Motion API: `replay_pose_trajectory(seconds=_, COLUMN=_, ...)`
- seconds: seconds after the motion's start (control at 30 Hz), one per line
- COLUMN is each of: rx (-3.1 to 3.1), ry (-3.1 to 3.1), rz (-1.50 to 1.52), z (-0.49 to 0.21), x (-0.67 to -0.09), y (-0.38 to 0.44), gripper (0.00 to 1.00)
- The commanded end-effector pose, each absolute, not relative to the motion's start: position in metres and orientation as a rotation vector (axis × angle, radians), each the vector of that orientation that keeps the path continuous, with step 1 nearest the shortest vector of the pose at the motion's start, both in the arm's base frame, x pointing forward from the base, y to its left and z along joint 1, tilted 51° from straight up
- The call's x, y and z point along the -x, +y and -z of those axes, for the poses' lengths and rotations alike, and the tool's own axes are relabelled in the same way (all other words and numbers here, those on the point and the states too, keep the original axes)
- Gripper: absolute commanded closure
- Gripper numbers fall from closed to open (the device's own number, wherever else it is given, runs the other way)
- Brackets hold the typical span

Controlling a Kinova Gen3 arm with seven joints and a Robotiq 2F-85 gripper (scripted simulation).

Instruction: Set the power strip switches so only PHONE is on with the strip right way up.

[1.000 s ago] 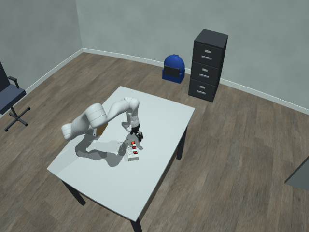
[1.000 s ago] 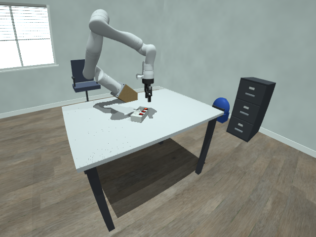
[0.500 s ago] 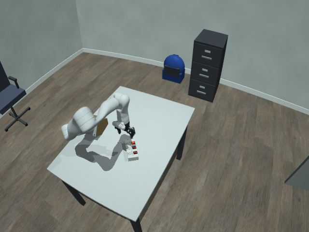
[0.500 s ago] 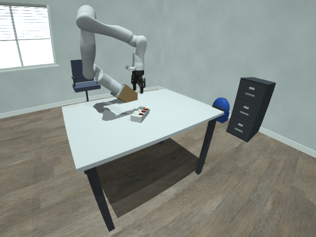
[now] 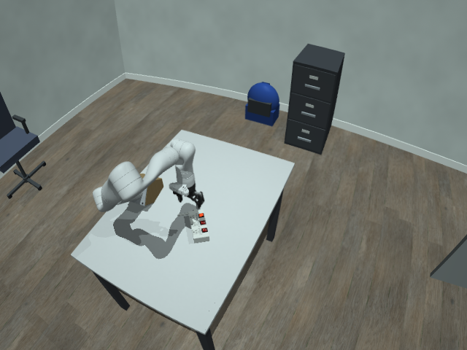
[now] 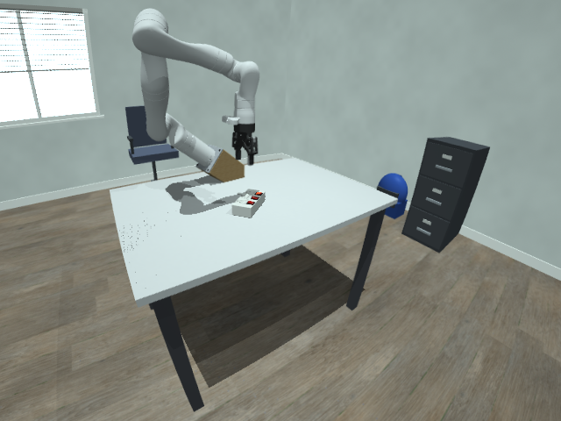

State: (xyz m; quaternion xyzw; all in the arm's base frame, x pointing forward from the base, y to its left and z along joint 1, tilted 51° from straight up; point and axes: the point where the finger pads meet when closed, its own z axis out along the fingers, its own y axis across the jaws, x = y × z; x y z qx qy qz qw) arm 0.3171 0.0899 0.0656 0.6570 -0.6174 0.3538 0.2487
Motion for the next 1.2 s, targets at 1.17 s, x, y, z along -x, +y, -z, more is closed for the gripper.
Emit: replay_pose_trajectory(seconds=1.17, rx=-1.363, ry=-2.166, rz=-1.129, z=-0.054, x=-0.322, y=0.078, gripper=0.00)
